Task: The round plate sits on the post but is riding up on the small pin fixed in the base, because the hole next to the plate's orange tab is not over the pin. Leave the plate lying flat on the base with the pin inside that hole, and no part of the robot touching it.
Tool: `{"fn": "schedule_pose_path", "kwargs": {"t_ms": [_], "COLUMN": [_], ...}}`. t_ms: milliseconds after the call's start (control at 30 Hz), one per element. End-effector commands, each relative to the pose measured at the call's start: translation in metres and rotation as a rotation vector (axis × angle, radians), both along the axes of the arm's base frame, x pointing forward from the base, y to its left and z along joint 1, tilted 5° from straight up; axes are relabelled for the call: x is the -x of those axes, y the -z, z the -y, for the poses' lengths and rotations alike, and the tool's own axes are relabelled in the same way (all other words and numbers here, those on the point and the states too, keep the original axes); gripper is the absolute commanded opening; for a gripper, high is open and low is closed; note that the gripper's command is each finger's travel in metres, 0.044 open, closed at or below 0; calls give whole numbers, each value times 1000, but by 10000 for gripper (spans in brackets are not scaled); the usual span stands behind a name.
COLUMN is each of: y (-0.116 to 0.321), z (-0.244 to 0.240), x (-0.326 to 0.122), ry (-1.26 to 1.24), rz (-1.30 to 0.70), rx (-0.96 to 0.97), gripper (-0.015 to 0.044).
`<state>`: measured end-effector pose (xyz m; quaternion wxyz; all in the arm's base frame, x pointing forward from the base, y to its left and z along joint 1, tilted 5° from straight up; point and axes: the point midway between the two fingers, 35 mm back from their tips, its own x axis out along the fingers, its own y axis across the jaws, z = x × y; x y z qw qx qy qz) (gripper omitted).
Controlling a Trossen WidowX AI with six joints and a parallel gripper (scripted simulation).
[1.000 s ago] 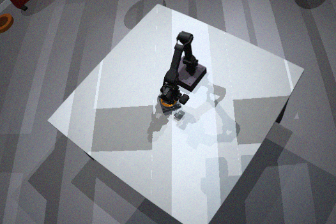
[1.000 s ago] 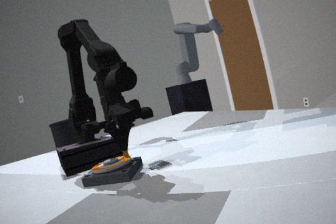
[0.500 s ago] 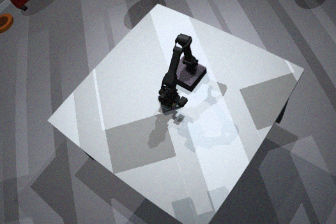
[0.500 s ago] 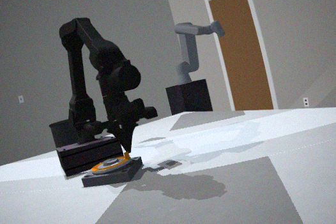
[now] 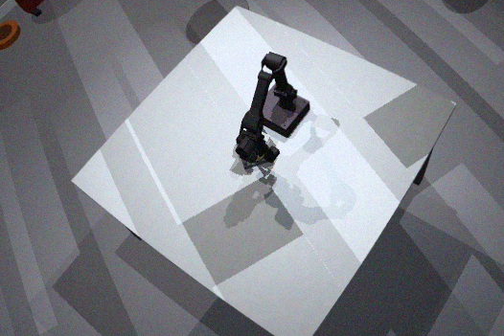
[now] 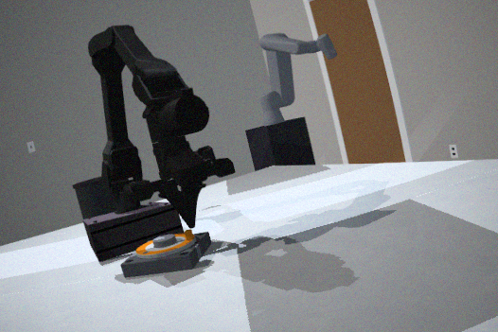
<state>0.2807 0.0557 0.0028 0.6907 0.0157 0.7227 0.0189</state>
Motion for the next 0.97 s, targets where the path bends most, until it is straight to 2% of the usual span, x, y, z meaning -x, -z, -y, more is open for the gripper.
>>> {"fn": "schedule_pose_path", "kwargs": {"t_ms": [0, 333, 933], "y": [1, -46, -38], "z": [2, 3, 2], "x": [-2, -3, -4], "ry": [-4, -4, 0], "rz": [-5, -5, -4], "rx": [5, 5, 1], "gripper": [0, 0, 0]}}
